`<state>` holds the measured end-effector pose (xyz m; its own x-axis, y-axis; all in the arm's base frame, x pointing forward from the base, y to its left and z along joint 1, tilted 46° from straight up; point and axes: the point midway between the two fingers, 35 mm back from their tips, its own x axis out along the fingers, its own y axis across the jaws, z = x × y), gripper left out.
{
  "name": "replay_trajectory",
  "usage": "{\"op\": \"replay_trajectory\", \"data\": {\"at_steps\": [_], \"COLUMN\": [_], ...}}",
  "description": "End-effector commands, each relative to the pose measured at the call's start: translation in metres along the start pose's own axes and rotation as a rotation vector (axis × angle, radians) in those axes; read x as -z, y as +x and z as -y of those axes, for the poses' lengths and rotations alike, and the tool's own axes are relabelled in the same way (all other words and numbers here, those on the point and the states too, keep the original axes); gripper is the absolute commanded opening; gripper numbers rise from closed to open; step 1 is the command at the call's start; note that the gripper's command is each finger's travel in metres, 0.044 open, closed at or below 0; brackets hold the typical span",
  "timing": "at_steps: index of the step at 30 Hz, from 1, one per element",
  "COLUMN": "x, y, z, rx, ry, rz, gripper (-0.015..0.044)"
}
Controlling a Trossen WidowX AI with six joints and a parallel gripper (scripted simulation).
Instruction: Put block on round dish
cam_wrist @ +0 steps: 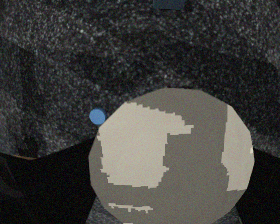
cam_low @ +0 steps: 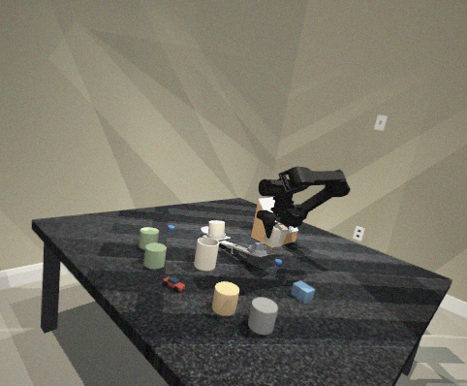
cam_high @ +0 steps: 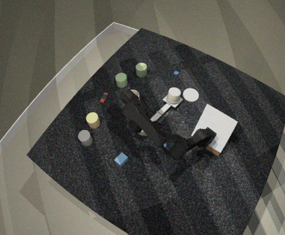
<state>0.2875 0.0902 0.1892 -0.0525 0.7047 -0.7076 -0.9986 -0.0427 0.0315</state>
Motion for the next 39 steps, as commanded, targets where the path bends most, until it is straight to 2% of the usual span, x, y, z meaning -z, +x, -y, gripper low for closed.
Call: {"op": "replay_trajectory", "data": {"at_steps": [1,26,31,39], "x": [-0.012,-0.068,-0.069,-0.07], "y": [0.009,0.061,0.066,0.096], "z": [-0.01,-0.088,-0.09,-0.09], "rx": [0.007,-0.005,-0.005,-0.005], "ry": [-0.002,-0.019,-0.02,-0.02], "rz": [-0.007,0.021,0.023,0.025], "gripper": [0.0,0.0,0.0,0.0]}}
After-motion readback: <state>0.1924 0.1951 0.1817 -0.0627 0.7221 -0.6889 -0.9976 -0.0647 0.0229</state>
